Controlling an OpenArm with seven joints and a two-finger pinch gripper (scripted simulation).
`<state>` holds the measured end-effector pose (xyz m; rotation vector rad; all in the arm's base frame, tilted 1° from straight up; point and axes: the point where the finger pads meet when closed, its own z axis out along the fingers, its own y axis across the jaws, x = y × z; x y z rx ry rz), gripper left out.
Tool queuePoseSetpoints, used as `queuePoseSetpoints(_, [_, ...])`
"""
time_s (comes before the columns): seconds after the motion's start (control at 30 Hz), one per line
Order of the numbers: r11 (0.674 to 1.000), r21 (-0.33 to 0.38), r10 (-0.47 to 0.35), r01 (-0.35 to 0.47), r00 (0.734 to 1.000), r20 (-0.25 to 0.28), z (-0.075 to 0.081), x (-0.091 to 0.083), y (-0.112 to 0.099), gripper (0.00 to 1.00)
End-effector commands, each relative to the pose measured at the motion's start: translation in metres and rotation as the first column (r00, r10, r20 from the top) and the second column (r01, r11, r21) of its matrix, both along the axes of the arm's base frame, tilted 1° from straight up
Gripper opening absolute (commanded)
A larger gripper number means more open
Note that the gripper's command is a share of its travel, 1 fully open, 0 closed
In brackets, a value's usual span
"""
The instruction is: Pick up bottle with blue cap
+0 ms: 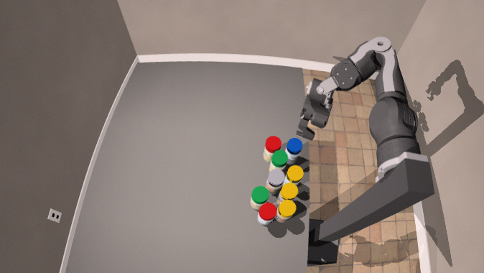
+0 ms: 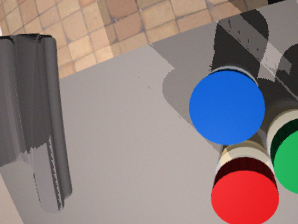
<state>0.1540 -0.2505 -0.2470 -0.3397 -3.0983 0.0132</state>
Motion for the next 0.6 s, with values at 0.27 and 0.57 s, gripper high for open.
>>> queuePoseSetpoints(0.27, [1.0,0.0,0.0,0.0,1.0,0.007,-0.016,0.001,0.0,0.45])
queuePoseSetpoints(0.57, [1.0,0.003,-0.001,0.001,1.0,0.008,-0.04,0.001,0.0,0.45])
